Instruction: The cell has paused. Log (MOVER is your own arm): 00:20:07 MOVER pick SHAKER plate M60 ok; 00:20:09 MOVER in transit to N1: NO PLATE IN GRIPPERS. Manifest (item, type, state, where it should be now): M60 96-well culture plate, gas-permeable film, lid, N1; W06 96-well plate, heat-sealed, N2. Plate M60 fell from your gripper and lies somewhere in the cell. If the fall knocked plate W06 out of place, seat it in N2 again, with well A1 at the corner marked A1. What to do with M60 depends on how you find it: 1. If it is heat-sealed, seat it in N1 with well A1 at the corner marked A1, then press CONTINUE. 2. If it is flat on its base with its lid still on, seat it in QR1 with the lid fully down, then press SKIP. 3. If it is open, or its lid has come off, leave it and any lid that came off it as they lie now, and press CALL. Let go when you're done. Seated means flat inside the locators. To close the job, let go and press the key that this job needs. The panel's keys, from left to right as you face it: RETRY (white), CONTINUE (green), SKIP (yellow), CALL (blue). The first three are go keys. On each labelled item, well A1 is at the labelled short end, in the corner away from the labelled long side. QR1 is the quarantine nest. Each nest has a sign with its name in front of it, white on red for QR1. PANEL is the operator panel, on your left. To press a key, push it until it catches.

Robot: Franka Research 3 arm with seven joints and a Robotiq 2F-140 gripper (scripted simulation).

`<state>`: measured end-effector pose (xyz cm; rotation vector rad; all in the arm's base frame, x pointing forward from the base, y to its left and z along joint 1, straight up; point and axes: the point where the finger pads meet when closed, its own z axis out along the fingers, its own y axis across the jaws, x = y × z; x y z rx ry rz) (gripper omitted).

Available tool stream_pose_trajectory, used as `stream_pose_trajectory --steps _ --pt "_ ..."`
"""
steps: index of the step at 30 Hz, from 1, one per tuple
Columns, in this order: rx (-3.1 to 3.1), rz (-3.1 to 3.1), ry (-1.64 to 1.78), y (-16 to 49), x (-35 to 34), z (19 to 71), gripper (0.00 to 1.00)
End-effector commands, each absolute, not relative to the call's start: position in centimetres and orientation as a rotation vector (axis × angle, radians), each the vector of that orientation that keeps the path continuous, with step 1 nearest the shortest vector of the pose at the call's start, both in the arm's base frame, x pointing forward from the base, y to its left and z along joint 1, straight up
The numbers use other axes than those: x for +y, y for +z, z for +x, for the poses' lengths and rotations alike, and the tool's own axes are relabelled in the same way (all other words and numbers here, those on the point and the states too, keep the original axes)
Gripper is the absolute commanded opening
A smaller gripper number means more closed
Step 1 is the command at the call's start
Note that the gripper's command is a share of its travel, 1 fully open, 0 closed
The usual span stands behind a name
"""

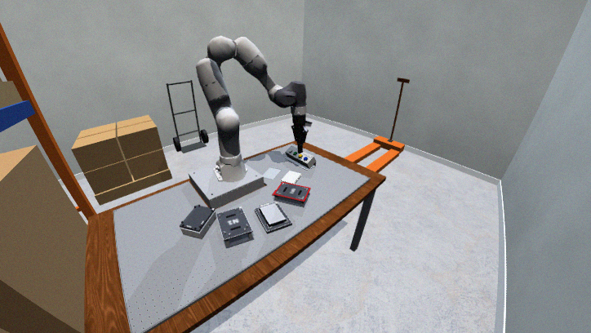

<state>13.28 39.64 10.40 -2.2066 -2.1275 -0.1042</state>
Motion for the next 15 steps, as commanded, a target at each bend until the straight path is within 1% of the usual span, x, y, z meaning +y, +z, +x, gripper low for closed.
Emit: stream_pose_trajectory --steps 1,15 --pt "-2.134 -2.17 -0.142 10.61 40.05 13.4 0.1" --pt "-2.098 -2.133 -0.213 10.55 39.49 13.4 0.1"
